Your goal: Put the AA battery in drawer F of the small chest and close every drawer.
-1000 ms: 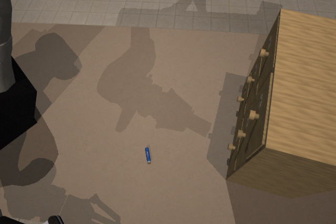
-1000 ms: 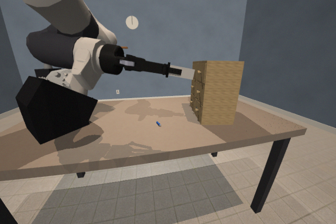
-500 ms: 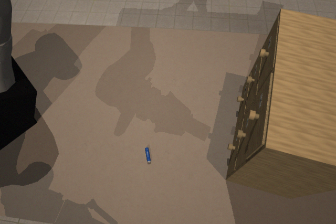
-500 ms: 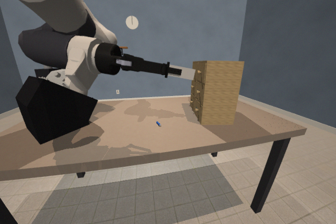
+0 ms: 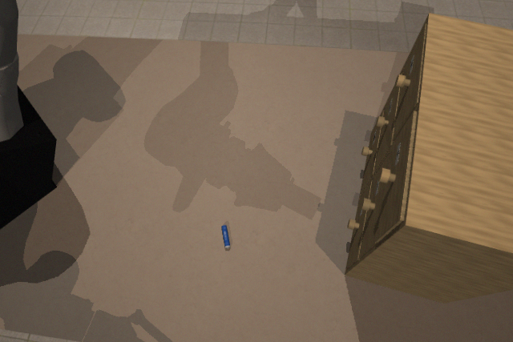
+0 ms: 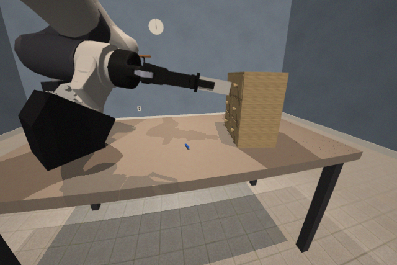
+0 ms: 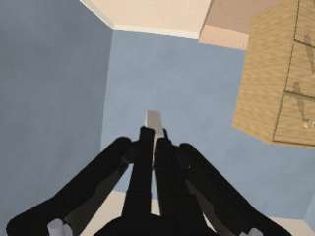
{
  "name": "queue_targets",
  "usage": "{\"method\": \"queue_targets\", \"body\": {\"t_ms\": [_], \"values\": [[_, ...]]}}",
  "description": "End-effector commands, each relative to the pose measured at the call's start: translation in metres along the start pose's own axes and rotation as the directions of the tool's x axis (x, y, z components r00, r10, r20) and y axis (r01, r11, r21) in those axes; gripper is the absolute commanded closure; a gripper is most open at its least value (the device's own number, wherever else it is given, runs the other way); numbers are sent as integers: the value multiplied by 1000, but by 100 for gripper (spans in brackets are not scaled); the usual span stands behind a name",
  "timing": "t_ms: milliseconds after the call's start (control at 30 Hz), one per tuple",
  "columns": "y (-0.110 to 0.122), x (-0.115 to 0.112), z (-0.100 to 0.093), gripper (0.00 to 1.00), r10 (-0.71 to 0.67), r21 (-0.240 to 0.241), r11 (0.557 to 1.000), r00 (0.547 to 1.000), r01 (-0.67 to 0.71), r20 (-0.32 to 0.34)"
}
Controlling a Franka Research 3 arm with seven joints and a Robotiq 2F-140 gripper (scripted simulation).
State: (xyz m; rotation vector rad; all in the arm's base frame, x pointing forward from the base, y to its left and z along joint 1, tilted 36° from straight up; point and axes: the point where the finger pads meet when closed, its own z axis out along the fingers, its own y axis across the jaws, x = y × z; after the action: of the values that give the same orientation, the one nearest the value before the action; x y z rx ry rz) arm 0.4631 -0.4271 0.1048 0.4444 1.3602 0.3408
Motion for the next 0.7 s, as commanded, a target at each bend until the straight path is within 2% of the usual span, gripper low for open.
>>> {"method": "queue_targets", "body": {"t_ms": [0,667], "values": [[-2,0,0,100,11,-4,1000,1000,-11,1],[-8,0,-1,100,11,-4,1000,1000,-11,1]]}}
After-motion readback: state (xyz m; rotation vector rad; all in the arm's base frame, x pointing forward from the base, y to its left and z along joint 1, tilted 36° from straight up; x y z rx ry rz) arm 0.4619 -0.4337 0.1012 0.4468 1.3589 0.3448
